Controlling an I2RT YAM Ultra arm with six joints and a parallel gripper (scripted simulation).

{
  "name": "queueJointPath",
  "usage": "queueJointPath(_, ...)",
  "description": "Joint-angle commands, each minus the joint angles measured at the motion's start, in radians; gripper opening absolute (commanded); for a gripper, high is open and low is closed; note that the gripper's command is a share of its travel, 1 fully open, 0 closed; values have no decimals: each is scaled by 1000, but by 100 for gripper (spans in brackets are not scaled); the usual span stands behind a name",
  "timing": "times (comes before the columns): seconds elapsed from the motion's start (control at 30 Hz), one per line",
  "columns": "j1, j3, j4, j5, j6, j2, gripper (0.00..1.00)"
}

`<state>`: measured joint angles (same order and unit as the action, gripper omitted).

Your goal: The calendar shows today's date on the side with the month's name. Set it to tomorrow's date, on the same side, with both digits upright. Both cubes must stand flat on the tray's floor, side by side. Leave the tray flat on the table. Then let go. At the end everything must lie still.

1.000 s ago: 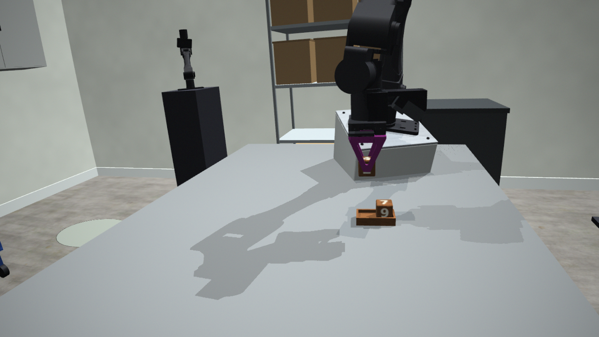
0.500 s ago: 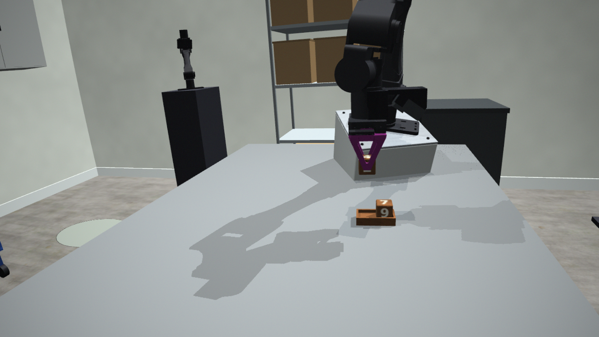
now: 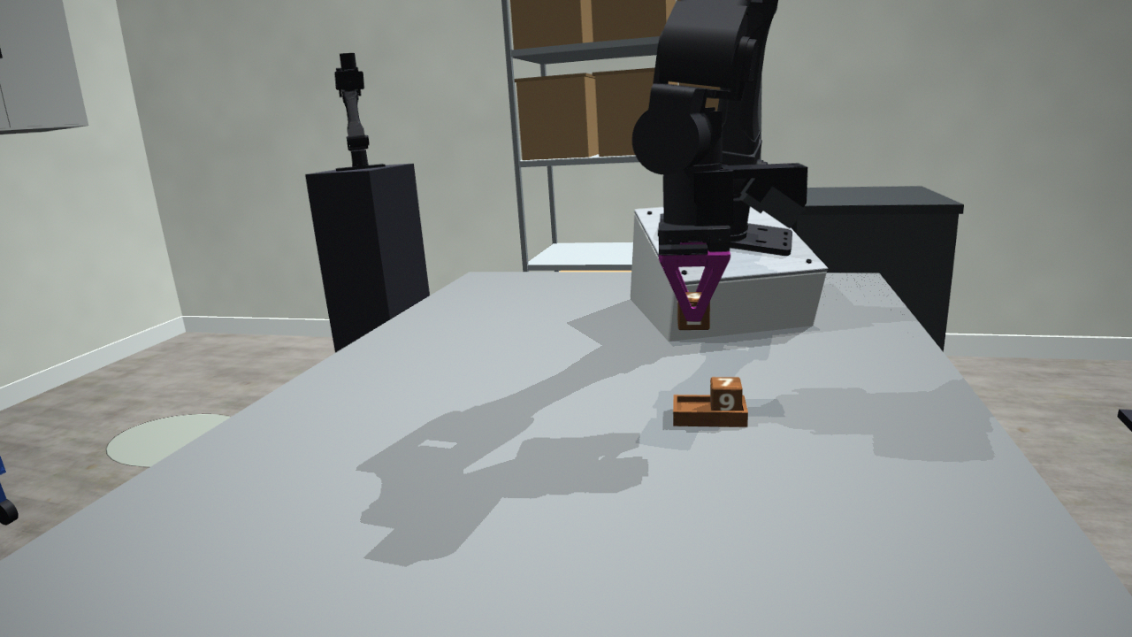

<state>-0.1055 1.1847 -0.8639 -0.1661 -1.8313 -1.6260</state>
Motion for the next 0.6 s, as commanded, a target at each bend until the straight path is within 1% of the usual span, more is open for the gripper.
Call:
queueJointPath(0.0, -3, 7, -2, -6, 5, 16, 27)
queueJointPath(0.17, -3, 7, -2, -6, 63, 16, 27)
queueJointPath(0.3, -4, 7, -2, -6, 173, 16, 27)
queueJointPath(0.37, -4, 7, -2, -6, 173, 16, 27)
queueJointPath(0.57, -4, 7, -2, -6, 441, 16, 27)
